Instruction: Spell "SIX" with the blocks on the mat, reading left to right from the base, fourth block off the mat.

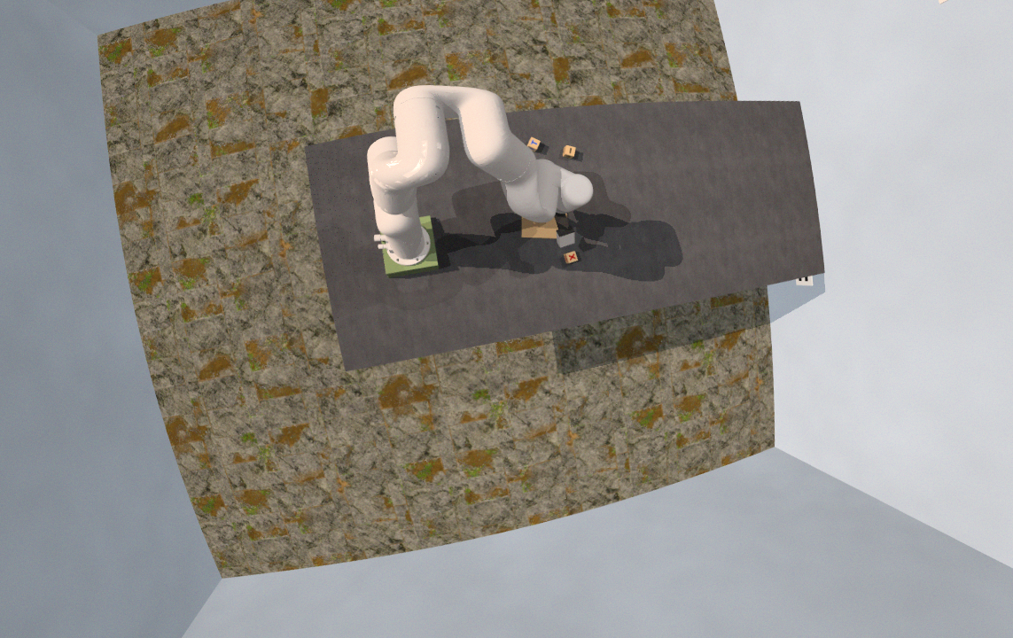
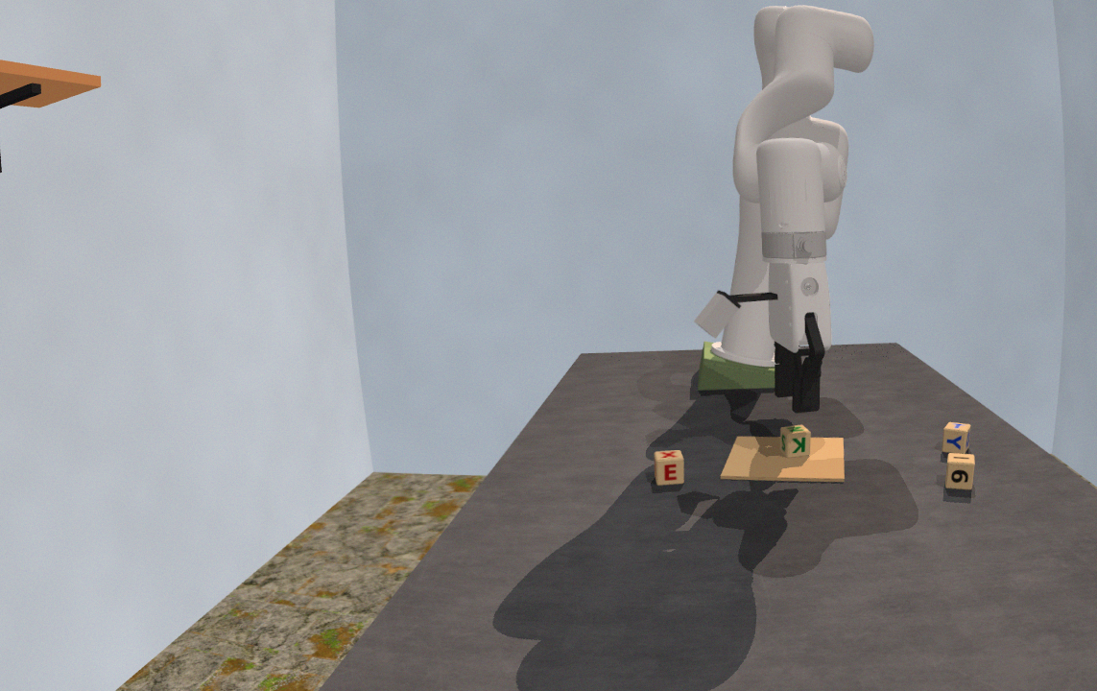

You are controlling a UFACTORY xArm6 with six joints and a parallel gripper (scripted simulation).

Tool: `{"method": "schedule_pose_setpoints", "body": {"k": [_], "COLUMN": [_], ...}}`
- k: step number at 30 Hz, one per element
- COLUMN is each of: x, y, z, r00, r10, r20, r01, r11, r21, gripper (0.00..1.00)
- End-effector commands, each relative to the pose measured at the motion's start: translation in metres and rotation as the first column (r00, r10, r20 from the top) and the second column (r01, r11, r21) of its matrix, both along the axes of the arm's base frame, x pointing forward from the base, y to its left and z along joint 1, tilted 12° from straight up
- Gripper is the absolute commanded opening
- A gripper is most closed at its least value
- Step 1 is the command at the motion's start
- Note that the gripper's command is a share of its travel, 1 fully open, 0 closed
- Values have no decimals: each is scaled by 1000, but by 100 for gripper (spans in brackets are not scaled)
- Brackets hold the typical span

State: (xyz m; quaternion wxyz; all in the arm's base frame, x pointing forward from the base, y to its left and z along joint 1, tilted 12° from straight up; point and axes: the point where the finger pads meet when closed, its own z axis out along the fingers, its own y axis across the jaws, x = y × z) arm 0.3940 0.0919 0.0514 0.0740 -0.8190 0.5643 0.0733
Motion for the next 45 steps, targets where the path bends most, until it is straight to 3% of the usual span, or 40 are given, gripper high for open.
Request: {"method": "schedule_pose_setpoints", "body": {"k": [1,18,45], "x": [1,1,1], "y": [2,4,4], "z": [-7,-20,-20], "r00": [1000,1000,1000], "r10": [0,0,0], "r20": [4,4,4], "r01": [0,0,0], "r11": [1000,1000,1000], "r21": [1,1,1], "gripper": [69,69,69]}}
